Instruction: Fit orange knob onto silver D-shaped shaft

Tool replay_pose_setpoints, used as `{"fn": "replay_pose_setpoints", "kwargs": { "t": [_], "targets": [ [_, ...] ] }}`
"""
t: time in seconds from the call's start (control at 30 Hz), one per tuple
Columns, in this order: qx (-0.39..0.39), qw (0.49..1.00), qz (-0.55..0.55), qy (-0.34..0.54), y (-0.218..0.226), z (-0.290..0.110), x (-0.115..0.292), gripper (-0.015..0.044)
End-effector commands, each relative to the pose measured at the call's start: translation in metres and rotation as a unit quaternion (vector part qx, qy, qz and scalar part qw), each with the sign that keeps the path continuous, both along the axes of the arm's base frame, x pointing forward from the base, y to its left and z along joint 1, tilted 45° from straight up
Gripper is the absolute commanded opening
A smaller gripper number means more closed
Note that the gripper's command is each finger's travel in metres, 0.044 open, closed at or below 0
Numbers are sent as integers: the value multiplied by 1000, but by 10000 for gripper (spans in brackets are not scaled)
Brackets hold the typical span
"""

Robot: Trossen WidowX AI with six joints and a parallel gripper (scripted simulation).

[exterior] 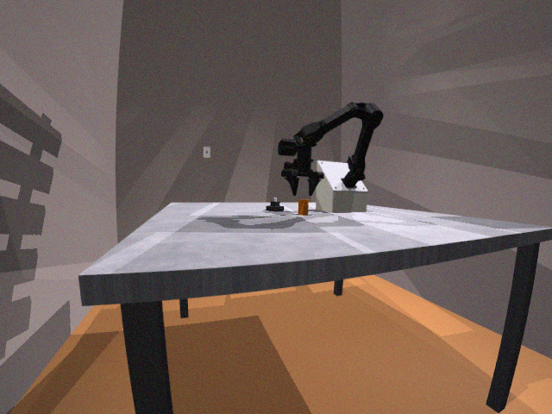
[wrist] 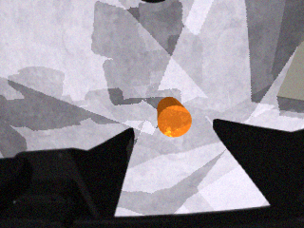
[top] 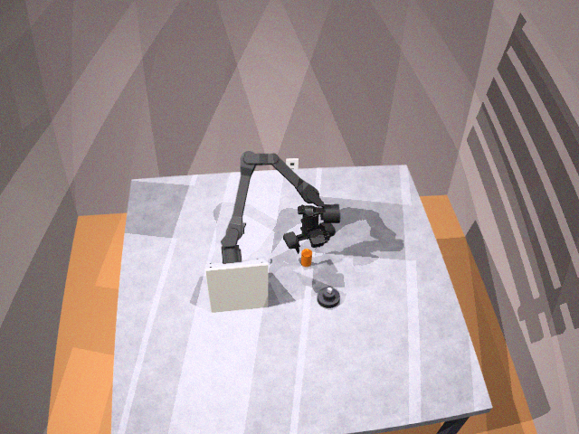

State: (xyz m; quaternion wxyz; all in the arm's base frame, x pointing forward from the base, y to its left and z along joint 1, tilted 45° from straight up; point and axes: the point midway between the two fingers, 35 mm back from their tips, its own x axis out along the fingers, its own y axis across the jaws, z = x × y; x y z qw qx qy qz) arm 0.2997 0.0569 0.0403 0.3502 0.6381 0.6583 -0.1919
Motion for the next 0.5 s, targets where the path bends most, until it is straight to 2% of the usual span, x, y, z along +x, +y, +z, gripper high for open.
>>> {"fn": "replay_pose_setpoints", "kwargs": {
  "t": [0.0,0.47],
  "targets": [
    [0,1000,5,2,-9,11,-4,440],
    [0,1000,5,3,6,-5,-3,440]
  ]
}}
